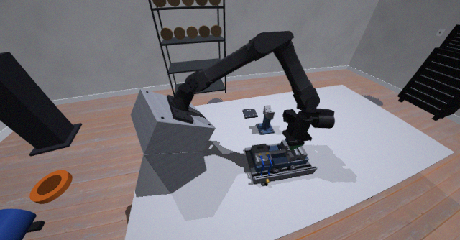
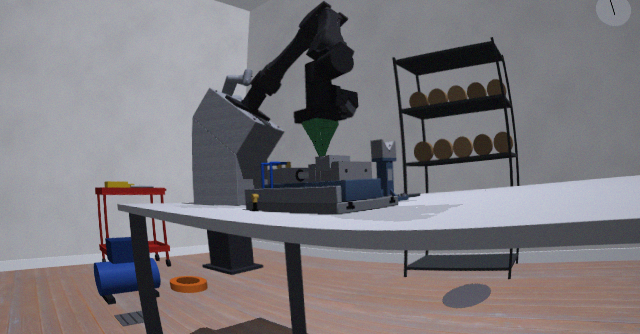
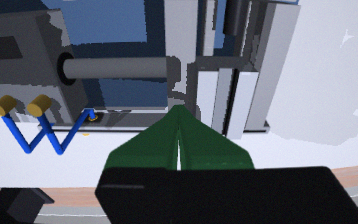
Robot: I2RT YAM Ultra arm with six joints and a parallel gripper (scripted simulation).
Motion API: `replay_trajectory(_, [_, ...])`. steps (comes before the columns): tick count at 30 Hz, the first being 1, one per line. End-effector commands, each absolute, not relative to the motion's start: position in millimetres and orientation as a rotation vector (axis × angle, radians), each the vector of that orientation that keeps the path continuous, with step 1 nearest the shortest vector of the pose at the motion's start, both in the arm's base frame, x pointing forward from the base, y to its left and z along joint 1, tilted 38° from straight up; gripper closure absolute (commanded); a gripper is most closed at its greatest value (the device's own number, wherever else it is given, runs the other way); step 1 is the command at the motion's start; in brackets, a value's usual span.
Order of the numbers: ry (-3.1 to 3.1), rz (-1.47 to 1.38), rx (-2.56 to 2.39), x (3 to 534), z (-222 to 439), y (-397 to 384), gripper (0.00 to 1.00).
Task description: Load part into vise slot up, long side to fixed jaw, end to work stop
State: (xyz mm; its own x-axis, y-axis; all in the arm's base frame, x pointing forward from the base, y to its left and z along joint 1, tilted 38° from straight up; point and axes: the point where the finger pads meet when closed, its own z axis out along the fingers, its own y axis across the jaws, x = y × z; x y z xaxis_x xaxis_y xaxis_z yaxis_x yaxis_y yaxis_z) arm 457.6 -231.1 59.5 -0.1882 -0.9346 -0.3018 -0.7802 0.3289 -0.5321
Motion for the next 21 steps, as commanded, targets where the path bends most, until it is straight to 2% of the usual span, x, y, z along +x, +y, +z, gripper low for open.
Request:
replay_trajectory(1, [2.019, -0.365, -1.484, 461.5, 62.4, -239.9, 1.00])
replay_trajectory(9, [1.996, -0.406, -1.487, 465.4, 78.1, -238.8, 1.00])
replay_trajectory(21, [2.016, -0.366, -1.488, 466.4, 58.5, -237.0, 1.00])
